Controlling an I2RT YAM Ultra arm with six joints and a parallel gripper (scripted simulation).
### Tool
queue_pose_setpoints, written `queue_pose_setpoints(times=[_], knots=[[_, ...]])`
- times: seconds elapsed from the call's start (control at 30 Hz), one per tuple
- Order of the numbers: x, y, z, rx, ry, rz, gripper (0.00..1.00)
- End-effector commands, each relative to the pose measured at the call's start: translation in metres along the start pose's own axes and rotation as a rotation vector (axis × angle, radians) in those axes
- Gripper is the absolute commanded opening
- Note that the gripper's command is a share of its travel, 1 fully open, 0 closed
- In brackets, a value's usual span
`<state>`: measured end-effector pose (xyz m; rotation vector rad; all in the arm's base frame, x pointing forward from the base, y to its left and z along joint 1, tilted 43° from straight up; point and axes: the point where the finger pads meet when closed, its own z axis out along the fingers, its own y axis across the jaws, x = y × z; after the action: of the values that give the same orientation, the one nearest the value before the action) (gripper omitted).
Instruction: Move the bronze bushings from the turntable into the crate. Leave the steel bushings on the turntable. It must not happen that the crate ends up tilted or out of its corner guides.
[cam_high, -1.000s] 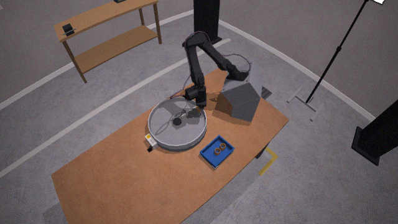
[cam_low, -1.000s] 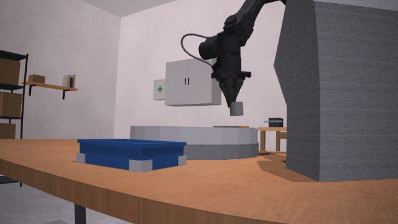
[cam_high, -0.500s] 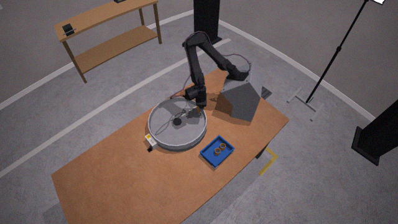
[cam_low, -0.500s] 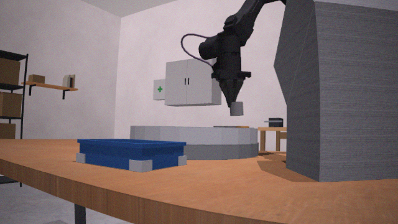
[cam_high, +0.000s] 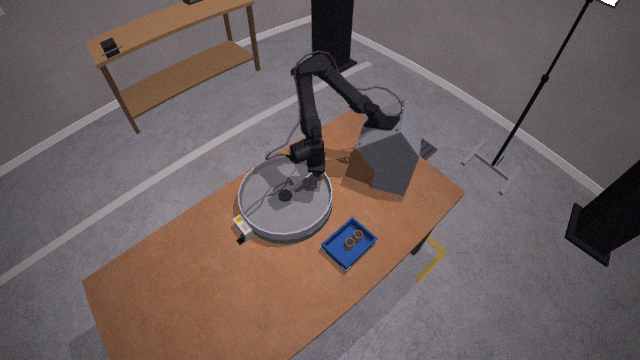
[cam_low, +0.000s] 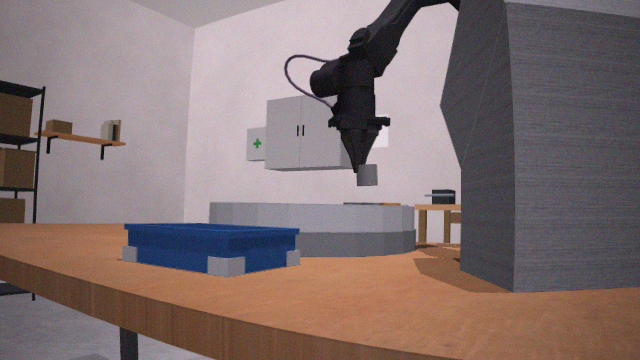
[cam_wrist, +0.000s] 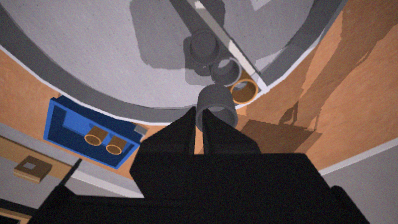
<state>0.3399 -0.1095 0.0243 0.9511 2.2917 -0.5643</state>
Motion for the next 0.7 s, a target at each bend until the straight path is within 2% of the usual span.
queue_pose_setpoints(times=[0.0,0.1,0.47,0.57,0.67], knots=[[-0.016,0.013,-0.004,-0.007,-0.002,-0.023,0.00],[-0.020,0.017,-0.004,-0.011,-0.002,-0.026,0.00],[-0.080,0.045,-0.004,-0.006,-0.004,-0.020,0.00],[-0.094,0.057,-0.006,-0.015,-0.003,-0.026,0.00],[-0.100,0.058,-0.006,-0.010,-0.006,-0.022,0.00]])
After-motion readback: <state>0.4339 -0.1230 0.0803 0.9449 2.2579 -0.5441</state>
